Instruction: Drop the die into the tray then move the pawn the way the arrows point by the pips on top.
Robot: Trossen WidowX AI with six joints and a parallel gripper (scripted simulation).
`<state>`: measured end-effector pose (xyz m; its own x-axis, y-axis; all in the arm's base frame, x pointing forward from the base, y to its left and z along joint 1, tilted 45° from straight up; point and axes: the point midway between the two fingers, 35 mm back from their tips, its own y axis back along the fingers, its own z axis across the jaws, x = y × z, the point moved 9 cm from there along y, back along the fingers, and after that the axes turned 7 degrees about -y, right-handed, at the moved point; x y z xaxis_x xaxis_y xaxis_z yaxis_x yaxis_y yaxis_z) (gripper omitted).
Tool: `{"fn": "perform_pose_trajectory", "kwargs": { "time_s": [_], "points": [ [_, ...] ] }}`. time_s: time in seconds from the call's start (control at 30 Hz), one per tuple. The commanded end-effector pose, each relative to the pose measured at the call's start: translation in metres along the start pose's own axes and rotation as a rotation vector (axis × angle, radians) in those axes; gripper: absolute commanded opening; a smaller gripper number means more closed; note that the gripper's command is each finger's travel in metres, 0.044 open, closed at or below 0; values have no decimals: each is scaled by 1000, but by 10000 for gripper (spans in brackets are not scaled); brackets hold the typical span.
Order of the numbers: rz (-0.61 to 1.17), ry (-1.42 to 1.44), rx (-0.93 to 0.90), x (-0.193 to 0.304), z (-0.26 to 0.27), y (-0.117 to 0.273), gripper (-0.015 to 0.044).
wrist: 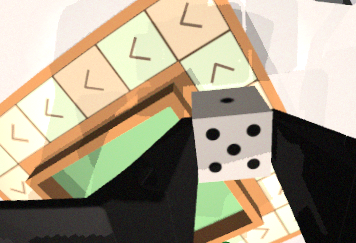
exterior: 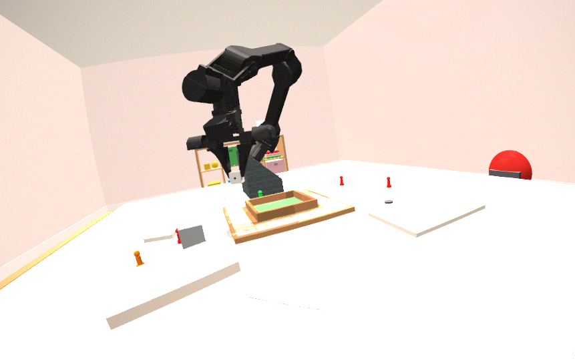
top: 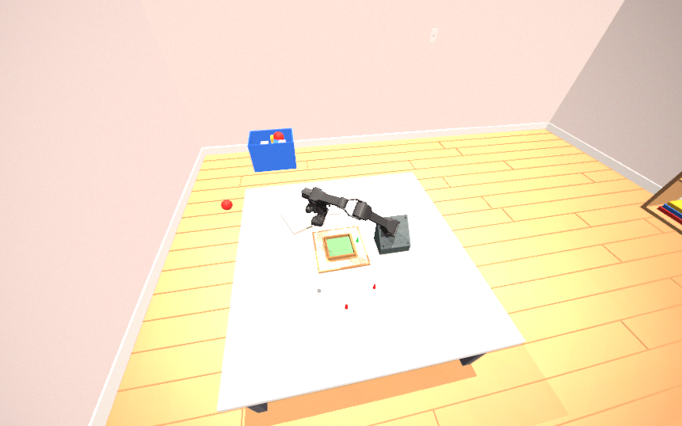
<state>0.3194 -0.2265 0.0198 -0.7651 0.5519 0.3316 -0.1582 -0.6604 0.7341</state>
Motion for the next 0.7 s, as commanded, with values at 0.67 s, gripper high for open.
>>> {"fn": "perform_pose_trajectory", "kwargs": {
  "time_s": [0.67],
  "points": [
    [13,-707,-10,75,35,-19,0]
  ]
}}
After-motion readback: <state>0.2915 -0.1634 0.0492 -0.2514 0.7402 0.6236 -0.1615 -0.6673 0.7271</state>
